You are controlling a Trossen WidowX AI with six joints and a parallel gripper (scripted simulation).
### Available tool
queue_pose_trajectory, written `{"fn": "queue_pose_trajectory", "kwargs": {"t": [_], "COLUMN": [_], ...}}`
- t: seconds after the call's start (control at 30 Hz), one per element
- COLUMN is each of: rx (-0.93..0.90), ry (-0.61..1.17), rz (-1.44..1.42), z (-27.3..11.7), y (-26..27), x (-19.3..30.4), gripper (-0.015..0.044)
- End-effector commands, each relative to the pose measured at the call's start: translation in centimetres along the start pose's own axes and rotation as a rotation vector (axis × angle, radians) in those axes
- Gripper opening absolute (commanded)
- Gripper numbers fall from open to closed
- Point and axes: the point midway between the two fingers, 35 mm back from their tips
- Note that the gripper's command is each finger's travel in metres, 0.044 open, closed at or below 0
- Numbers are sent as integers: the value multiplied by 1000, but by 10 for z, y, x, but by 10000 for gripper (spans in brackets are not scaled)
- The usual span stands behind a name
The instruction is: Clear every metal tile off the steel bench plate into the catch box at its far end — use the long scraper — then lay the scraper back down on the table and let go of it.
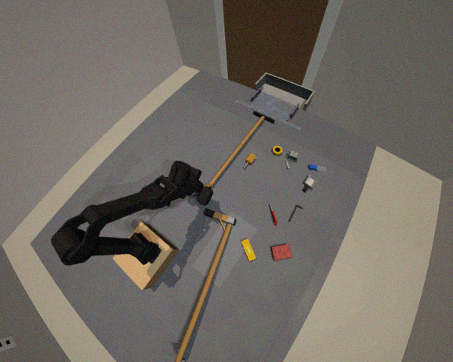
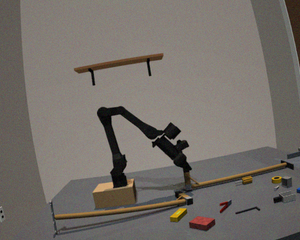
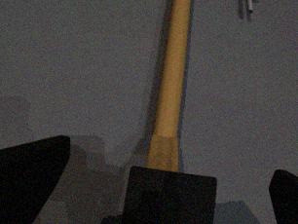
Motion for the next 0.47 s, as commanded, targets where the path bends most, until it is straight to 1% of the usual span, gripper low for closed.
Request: {"fn": "queue_pose_trajectory", "kwargs": {"t": [0.0,0.43], "rx": [-3,-3], "ry": [1,1], "rz": [-5,-5], "z": [-8,-42], "y": [0,0], "x": [-5,-20], "gripper": [440,440]}}
Point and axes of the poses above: the point midway between the two fingers, 35 mm back from their tips, its own z axis out along the fingers, its own y axis across the jaws, x = y × z
